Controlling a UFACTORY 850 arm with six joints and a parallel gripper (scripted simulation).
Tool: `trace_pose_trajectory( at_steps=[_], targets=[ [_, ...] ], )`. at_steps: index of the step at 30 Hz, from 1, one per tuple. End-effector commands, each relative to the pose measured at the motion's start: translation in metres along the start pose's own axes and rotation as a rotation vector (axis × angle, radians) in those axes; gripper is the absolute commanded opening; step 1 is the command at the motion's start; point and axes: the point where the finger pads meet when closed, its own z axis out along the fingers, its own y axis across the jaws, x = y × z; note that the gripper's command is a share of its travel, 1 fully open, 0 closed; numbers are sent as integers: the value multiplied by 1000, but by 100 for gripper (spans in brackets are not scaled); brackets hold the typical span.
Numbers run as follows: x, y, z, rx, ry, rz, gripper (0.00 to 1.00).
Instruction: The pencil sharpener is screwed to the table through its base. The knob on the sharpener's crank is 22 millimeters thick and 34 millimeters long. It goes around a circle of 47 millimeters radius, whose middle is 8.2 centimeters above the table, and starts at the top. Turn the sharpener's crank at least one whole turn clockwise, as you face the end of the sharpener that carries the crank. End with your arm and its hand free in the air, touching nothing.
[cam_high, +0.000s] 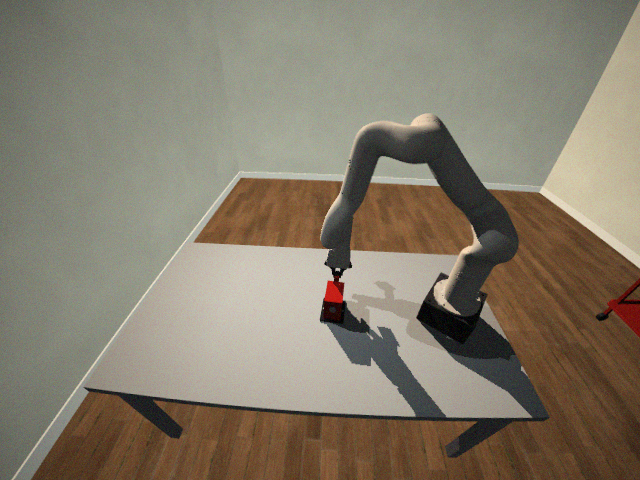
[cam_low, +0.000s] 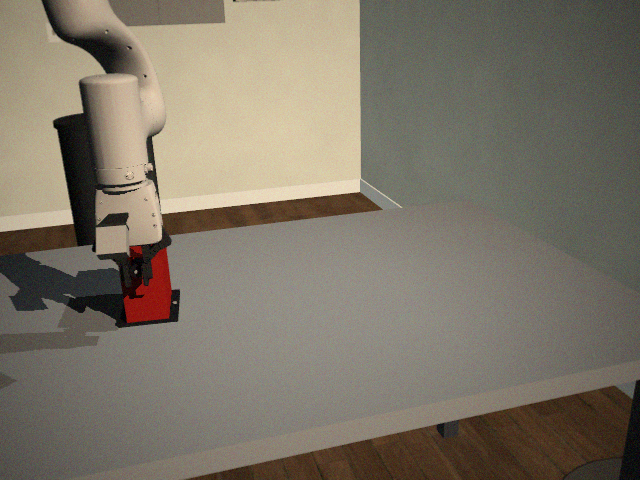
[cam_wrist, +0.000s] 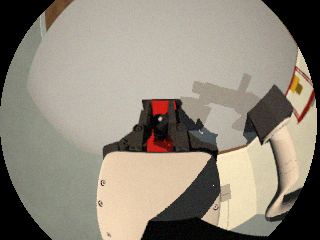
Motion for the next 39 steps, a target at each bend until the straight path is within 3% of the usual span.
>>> trace_pose_trajectory(
  at_steps=[1,8,9,39],
  targets=[
    [0,-1,-1,1,2,0,0],
    [0,-1,-1,1,2,0,0],
    [0,-1,-1,1,2,0,54],
    [0,-1,-1,1,2,0,54]
  ],
)
